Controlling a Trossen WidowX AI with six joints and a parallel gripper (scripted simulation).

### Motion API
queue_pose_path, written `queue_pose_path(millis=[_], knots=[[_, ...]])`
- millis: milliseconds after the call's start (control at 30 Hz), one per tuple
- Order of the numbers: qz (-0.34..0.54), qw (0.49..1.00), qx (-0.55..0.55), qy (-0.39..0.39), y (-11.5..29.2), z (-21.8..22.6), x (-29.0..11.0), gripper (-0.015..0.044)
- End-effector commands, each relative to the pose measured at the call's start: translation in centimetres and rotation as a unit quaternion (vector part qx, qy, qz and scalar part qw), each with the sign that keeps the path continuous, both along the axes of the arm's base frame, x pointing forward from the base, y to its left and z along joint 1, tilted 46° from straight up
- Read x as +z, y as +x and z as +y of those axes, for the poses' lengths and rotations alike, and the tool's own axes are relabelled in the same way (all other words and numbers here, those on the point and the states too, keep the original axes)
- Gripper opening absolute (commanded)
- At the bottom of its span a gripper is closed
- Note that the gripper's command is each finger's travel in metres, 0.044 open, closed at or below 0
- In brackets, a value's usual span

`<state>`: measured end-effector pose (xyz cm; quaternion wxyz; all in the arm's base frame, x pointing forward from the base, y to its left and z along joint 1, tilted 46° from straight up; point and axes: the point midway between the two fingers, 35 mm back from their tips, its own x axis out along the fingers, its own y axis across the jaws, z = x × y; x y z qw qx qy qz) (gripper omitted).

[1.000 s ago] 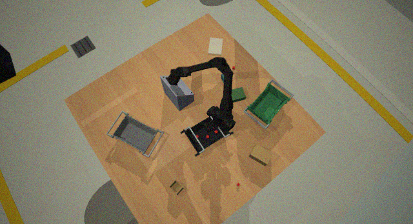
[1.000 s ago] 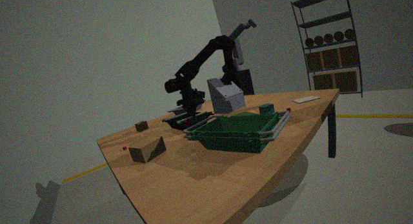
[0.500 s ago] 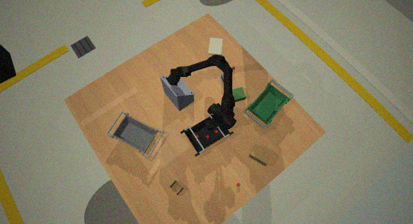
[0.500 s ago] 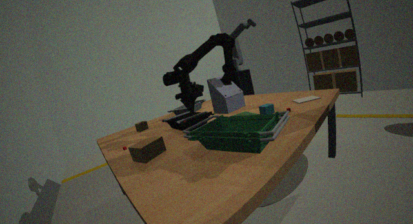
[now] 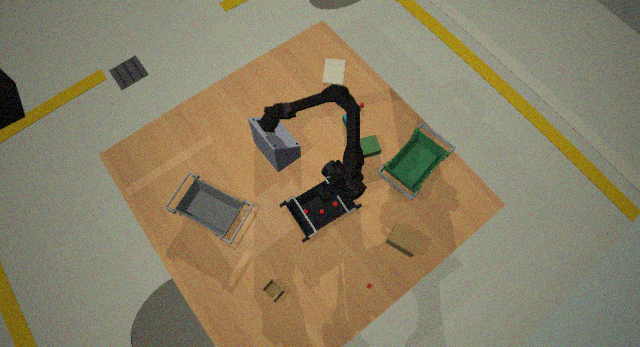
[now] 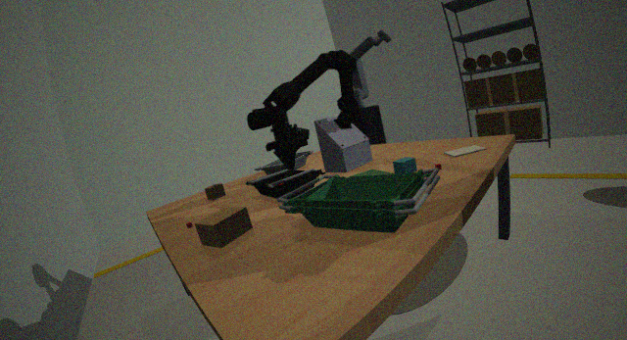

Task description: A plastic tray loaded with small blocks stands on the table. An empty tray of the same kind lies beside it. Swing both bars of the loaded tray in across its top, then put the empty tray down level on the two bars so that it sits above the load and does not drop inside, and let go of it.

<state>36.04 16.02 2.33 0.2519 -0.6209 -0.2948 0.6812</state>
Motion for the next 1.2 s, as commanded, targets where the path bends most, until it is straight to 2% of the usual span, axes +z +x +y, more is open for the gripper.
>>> queue_pose_path(millis=[0, 67, 1167], knots=[[0.001, 1.0, -0.002, 0.0, 0.01, -0.01, -0.01, 0.0036], [0.001, 1.0, -0.002, 0.0, 0.01, -0.01, -0.01, 0.0], [0.0, 1.0, 0.0, 0.0, 0.0, 0.0, 0.0, 0.0]])
